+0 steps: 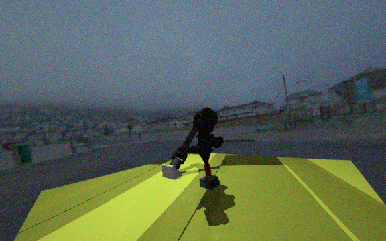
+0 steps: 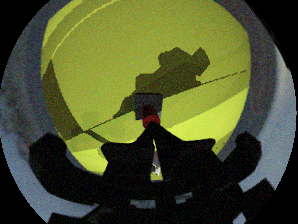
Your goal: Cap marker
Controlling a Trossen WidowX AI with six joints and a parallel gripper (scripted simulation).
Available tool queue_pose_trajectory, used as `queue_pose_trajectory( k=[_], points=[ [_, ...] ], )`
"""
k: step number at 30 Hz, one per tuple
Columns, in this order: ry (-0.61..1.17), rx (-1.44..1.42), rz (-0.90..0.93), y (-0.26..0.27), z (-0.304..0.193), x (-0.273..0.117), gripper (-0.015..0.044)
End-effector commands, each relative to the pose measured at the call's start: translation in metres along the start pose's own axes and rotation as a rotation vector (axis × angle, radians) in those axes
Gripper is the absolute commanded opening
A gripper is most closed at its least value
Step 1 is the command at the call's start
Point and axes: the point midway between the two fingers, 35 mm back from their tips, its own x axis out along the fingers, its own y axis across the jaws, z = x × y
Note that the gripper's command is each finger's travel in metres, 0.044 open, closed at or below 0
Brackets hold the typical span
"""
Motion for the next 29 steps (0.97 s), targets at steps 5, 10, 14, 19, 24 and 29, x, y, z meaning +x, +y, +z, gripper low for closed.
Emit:
queue_pose_trajectory(
  k=[5,10,14,19,24,29],
  points=[
    [-0.104,0.009,-0.071,0.001,-0.002,-0.078,0.0],
    [-0.116,0.009,-0.081,0.002,-0.004,-0.089,0.0],
    [-0.116,0.009,-0.081,0.002,-0.004,-0.089,0.0053],
    [-0.116,0.009,-0.081,0.002,-0.004,-0.089,0.0184],
    [-0.116,0.009,-0.081,0.002,-0.004,-0.089,0.0315],
    [-0.116,0.009,-0.081,0.002,-0.004,-0.089,0.044]
  ],
)
